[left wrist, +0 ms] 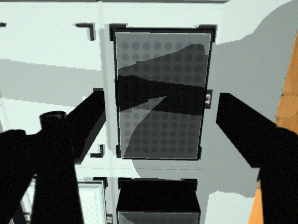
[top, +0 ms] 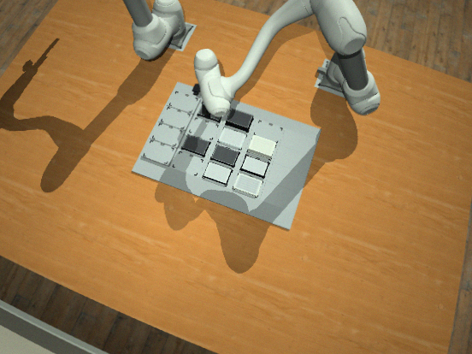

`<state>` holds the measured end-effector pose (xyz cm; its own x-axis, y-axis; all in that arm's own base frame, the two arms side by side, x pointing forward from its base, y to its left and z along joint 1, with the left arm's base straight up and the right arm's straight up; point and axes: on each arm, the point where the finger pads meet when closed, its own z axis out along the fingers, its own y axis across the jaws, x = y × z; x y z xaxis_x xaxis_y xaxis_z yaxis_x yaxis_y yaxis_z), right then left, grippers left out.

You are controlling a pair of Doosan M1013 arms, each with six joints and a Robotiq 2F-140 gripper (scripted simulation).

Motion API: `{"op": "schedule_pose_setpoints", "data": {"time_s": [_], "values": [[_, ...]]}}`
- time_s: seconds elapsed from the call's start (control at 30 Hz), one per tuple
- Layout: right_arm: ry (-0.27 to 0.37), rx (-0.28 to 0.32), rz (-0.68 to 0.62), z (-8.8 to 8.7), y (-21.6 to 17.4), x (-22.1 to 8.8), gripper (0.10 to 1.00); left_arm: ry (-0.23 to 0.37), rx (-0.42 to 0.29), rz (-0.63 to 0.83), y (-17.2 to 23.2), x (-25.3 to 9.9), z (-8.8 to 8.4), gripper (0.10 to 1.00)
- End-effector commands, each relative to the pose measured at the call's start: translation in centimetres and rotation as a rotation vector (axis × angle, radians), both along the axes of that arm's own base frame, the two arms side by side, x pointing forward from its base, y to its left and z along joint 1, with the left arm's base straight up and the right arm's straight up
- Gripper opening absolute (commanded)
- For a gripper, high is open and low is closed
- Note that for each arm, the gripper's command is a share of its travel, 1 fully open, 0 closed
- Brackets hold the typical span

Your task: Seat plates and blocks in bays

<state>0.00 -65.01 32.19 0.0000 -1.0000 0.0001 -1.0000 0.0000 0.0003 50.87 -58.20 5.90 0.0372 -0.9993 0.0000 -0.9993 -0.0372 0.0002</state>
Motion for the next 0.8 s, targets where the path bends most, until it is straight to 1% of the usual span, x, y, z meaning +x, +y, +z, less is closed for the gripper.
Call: {"op": "schedule_pose_setpoints", "data": {"time_s": [0.0, 0.5, 0.77], "values": [[0.0, -0.001, 0.0, 0.1, 0.0, 0.0, 1.0, -0.002, -0.001, 0.0, 0.0, 0.0, 0.1, 0.698], [0.0, -0.001, 0.0, 0.1, 0.0, 0.0, 1.0, -0.002, -0.001, 0.0, 0.0, 0.0, 0.1, 0.698], [0.0, -0.001, 0.0, 0.1, 0.0, 0.0, 1.0, -0.002, -0.001, 0.0, 0.0, 0.0, -1.0, 0.698]]}}
